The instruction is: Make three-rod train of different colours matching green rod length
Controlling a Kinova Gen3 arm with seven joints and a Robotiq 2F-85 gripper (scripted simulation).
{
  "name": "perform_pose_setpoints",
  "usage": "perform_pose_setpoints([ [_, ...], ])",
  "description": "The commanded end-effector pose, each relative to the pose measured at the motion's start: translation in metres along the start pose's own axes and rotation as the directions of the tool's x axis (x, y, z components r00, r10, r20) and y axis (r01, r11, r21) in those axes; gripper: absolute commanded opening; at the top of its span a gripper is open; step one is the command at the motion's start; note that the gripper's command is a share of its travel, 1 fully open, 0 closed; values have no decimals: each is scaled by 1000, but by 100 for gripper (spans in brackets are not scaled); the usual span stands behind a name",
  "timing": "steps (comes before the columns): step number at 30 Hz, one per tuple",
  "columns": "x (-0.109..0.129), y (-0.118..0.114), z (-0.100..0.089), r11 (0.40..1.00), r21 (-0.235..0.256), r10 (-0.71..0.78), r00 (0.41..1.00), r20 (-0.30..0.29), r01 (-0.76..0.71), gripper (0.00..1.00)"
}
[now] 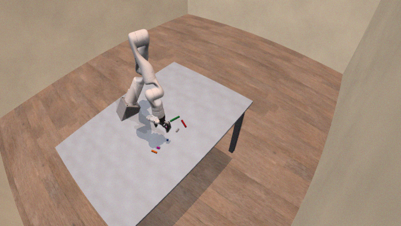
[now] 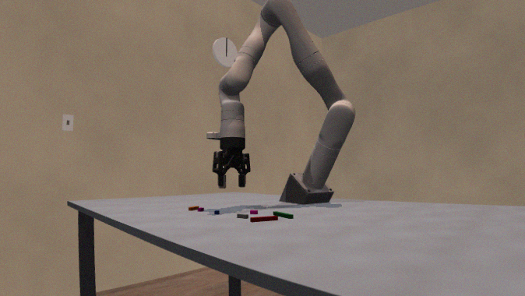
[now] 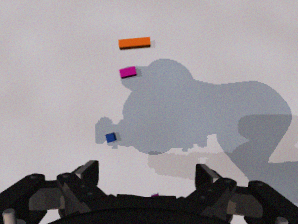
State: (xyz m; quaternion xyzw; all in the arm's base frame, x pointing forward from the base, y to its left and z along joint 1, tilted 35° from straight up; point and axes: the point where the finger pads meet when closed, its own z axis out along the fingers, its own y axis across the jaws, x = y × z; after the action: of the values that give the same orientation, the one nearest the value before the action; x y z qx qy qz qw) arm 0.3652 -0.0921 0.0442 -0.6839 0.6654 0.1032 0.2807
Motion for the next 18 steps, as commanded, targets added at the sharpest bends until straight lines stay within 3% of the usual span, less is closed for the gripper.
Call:
perform_pose_setpoints([
  [1, 0, -1, 0, 1000, -1, 17, 1000, -2, -17, 100],
  [18, 6, -2, 0, 985, -3, 174, 985, -2, -174, 100],
])
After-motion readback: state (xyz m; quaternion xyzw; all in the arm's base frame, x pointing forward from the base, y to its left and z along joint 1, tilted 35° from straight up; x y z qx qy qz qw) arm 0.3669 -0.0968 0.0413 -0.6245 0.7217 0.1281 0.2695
